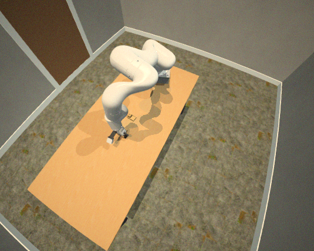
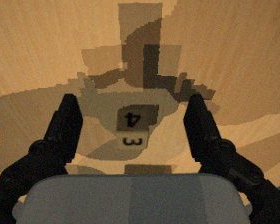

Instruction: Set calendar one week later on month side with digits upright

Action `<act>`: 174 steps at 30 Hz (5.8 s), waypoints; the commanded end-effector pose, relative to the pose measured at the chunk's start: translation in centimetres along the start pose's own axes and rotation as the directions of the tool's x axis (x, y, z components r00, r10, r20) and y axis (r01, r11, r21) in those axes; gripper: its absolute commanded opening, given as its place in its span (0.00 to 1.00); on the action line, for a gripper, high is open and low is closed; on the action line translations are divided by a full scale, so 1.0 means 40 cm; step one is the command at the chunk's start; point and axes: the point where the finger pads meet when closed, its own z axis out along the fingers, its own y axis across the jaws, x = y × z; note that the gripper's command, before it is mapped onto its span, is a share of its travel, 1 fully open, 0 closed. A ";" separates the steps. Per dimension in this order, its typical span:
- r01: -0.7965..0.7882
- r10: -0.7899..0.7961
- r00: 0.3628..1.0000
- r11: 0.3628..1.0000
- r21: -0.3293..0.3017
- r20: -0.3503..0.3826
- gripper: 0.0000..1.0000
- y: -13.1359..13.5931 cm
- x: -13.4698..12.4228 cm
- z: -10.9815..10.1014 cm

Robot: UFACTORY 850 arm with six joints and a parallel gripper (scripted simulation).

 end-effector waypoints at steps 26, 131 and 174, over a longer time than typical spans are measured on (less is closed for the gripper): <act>0.000 0.000 1.000 1.000 0.000 -0.001 1.00 0.000 0.002 -0.146; 0.626 -0.599 -0.774 -0.772 0.110 0.206 1.00 0.130 -0.042 -0.181; 0.004 -0.004 -1.000 -1.000 0.000 0.001 1.00 -0.002 -0.127 -0.170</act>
